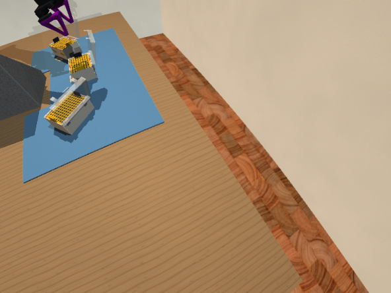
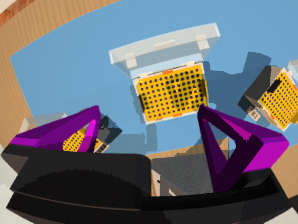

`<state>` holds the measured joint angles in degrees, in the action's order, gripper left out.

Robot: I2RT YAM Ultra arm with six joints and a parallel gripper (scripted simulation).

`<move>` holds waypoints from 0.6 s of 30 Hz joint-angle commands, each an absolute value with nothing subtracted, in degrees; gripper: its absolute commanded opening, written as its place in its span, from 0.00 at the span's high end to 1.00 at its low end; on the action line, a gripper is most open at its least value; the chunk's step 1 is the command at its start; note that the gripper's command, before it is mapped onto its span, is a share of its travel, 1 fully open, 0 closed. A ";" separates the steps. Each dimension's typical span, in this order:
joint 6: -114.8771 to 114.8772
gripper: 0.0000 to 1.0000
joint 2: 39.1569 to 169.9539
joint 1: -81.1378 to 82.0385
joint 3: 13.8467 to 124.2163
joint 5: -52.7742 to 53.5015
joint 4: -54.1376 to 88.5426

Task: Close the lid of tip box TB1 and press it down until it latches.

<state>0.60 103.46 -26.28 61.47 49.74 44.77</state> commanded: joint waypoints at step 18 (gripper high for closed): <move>0.63 1.00 101.87 -25.75 61.60 48.01 45.67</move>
